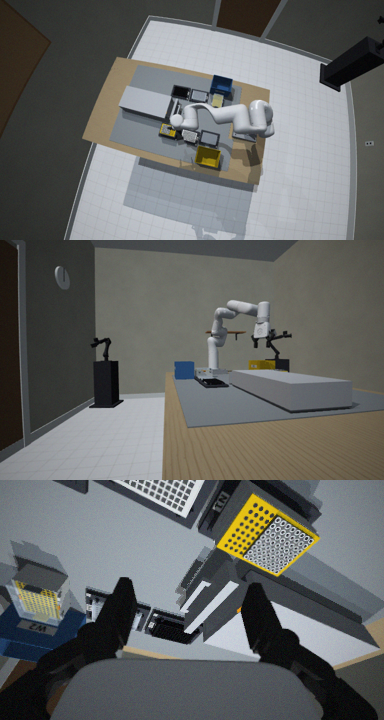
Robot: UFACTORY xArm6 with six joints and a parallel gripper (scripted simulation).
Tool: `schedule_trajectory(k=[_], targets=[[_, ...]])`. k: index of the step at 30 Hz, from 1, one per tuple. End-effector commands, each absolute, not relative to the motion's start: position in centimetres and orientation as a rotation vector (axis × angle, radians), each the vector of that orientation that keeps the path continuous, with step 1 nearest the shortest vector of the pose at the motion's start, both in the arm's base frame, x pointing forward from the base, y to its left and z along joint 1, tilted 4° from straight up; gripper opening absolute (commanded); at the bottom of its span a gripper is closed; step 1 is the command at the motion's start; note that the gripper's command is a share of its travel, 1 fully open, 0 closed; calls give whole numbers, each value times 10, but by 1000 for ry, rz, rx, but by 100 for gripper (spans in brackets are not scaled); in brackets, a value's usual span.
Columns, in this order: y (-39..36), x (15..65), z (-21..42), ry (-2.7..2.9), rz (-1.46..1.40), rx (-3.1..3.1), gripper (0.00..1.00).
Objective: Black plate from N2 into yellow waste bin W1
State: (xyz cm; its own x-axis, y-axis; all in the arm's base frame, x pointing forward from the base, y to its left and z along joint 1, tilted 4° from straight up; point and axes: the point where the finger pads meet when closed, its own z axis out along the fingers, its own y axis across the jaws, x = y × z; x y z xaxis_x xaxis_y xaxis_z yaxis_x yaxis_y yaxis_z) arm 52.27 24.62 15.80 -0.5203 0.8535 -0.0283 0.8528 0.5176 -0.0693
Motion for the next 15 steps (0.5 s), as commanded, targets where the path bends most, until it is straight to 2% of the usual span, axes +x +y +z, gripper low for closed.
schedule_trajectory(k=[1, 15], targets=[[230, 521, 166, -2622, 102, -1731, 100], [195, 513, 176, -2270, 95, -2170, 100]])
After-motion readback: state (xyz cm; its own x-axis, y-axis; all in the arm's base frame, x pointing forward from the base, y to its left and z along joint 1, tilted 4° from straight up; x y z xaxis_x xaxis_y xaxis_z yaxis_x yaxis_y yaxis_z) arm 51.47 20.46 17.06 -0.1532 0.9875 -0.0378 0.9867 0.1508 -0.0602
